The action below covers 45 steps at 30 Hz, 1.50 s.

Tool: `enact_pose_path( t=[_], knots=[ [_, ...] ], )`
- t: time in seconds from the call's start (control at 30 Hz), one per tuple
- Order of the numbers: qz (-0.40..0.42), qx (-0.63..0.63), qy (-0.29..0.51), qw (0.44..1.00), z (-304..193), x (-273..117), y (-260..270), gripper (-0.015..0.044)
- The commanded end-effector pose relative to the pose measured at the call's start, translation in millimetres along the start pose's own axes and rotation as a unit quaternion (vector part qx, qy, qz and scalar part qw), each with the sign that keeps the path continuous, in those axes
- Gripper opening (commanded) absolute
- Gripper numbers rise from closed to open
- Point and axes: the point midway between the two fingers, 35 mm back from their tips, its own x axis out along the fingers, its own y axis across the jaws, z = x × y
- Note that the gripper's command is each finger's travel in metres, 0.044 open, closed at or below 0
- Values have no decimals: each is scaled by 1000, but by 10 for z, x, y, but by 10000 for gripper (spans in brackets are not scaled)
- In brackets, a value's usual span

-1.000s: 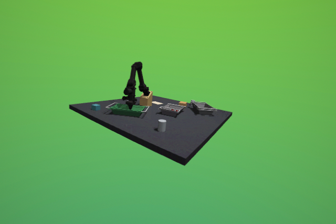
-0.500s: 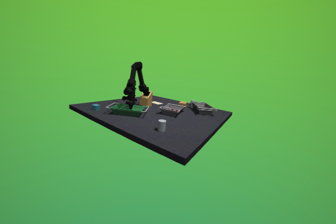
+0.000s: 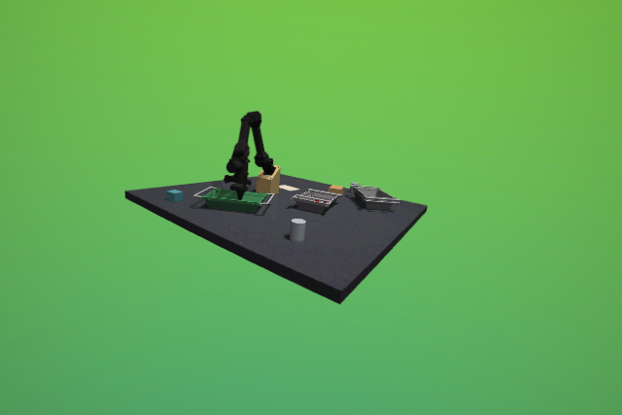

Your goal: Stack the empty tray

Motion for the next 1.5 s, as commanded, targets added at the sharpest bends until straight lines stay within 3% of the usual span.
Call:
enact_pose_path(
  t=[0.0,0.3,0.73,1.07,1.47],
  knots=[
    [-4,-1,1,1000,-5,5,-21,61],
    [-4,-1,1,1000,-7,-76,-5,1],
    [-4,-1,2,1000,-2,-762,-2,0],
    [-4,0,2,1000,1,-842,13,0],
    [-5,1,3,1000,36,-1358,199,0]
  ],
)
